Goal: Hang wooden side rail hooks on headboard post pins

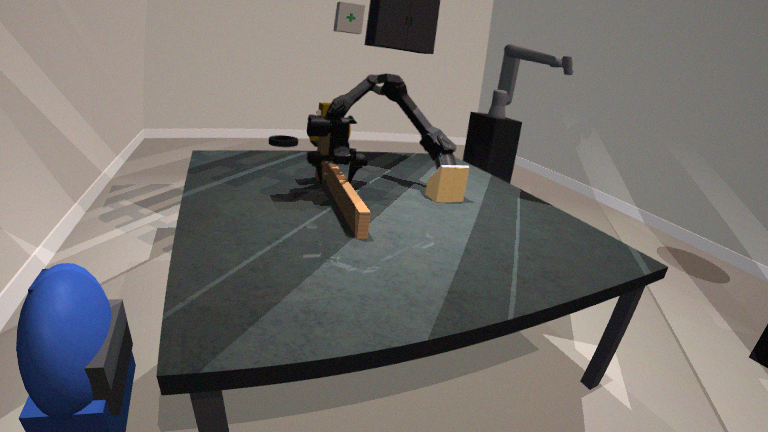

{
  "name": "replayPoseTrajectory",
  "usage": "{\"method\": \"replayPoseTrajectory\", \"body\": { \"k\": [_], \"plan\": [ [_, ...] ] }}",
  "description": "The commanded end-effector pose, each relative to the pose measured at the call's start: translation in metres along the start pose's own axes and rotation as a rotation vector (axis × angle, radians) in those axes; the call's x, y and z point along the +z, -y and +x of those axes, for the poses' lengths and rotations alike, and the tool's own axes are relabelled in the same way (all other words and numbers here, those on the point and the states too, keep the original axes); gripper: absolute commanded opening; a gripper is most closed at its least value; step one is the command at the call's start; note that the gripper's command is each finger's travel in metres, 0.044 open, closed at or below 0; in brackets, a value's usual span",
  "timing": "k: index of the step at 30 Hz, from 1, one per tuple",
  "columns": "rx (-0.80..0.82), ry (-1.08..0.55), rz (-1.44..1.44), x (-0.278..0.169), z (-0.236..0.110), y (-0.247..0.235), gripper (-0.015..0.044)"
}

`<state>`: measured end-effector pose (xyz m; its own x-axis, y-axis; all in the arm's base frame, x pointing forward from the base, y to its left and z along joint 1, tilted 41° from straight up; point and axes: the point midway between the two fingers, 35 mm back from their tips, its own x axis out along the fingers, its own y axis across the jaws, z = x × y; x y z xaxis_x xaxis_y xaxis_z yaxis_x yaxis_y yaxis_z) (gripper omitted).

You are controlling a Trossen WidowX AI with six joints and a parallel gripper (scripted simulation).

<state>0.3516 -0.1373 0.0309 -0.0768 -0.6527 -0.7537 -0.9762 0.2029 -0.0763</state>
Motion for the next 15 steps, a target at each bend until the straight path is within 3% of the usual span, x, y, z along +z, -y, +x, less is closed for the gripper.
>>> {"method": "replayPoseTrajectory", "body": {
  "k": [1, 12, 15],
  "plan": [
    [0.002, -0.005, -0.007, 0.0003, 0.003, -0.0008, 0.0387],
    [0.002, -0.005, -0.007, 0.0003, 0.003, -0.0008, 0.0099],
    [0.002, -0.005, -0.007, 0.0003, 0.003, -0.0008, 0.0079]
  ]
}}
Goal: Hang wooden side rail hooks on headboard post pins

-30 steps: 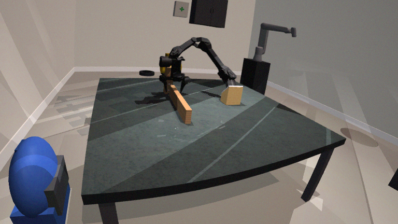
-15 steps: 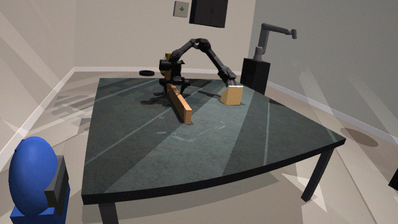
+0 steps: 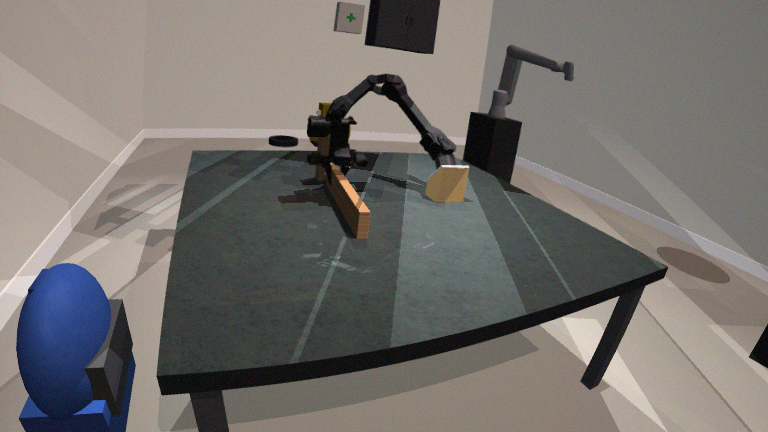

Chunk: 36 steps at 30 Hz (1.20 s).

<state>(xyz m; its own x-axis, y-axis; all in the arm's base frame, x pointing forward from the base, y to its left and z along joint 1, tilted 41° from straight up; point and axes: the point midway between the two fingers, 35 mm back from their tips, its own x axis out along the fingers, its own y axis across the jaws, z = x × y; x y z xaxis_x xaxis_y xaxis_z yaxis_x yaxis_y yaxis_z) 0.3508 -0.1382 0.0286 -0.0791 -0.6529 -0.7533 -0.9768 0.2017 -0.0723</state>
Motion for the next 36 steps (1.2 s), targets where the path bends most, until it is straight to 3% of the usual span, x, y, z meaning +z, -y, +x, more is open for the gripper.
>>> {"method": "replayPoseTrajectory", "body": {
  "k": [1, 5, 36],
  "plan": [
    [0.0, -0.005, -0.003, -0.0004, 0.0007, 0.0, 0.0072],
    [0.0, -0.005, -0.003, -0.0004, 0.0007, 0.0, 0.0],
    [-0.003, -0.001, -0.102, -0.0003, -0.0001, 0.001, 0.0]
  ]
}}
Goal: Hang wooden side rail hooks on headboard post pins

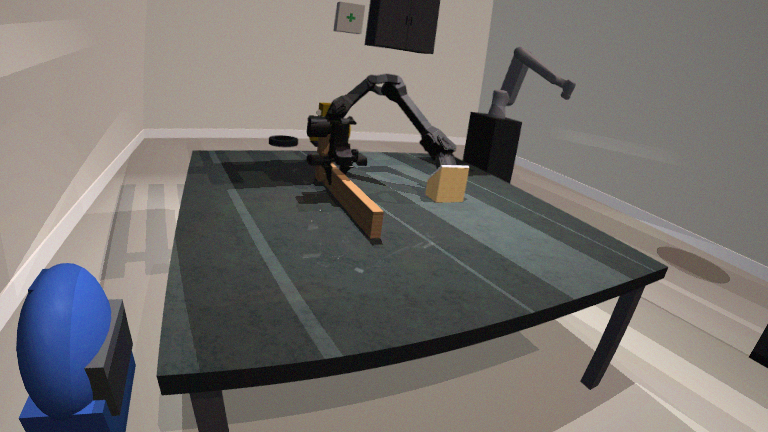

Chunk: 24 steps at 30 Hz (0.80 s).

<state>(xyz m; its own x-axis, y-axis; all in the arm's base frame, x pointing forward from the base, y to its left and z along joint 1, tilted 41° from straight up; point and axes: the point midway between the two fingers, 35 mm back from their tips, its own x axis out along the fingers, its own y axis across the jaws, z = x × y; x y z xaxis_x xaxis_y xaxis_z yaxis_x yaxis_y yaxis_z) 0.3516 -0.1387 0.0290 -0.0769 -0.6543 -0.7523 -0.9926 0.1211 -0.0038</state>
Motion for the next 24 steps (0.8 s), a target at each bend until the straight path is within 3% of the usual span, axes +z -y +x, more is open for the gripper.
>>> {"method": "replayPoseTrajectory", "body": {
  "k": [1, 24],
  "plan": [
    [0.0, 0.0, 0.005, 0.0001, 0.0, 0.0, 0.0],
    [0.003, -0.003, -0.062, 0.0001, -0.0021, 0.0, 0.0]
  ]
}}
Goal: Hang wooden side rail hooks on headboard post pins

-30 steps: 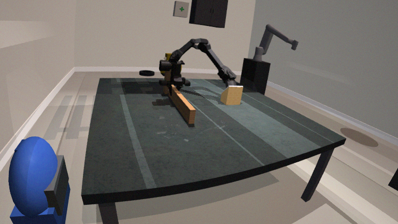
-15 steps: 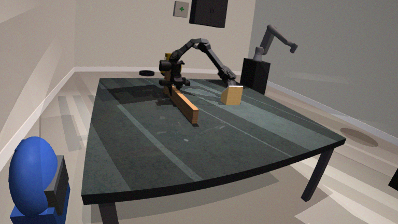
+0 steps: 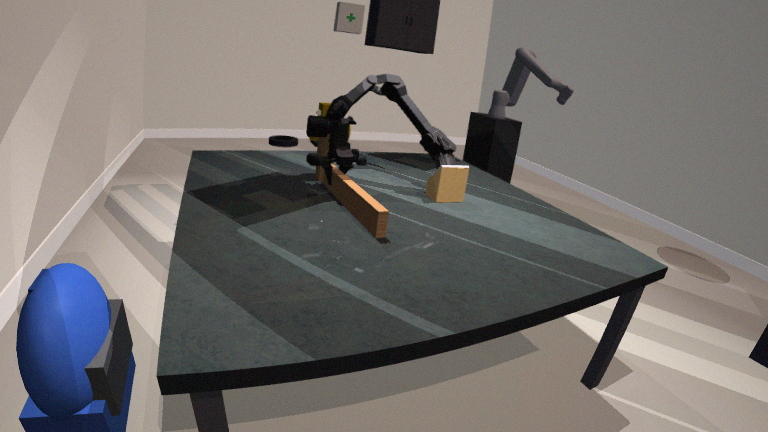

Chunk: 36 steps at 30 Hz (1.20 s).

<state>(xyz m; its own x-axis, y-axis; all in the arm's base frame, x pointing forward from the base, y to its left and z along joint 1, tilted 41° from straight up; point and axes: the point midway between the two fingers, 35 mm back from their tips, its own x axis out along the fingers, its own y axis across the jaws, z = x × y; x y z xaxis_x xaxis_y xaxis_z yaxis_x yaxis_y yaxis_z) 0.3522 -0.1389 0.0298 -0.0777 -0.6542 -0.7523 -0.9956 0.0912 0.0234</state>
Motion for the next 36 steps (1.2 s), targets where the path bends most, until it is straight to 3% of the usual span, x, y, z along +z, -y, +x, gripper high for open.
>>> {"method": "replayPoseTrajectory", "body": {
  "k": [1, 36],
  "plan": [
    [0.002, -0.003, -0.021, 0.0008, -0.0018, -0.0006, 0.0],
    [0.002, -0.002, -0.021, 0.0009, -0.0076, -0.0005, 0.0]
  ]
}}
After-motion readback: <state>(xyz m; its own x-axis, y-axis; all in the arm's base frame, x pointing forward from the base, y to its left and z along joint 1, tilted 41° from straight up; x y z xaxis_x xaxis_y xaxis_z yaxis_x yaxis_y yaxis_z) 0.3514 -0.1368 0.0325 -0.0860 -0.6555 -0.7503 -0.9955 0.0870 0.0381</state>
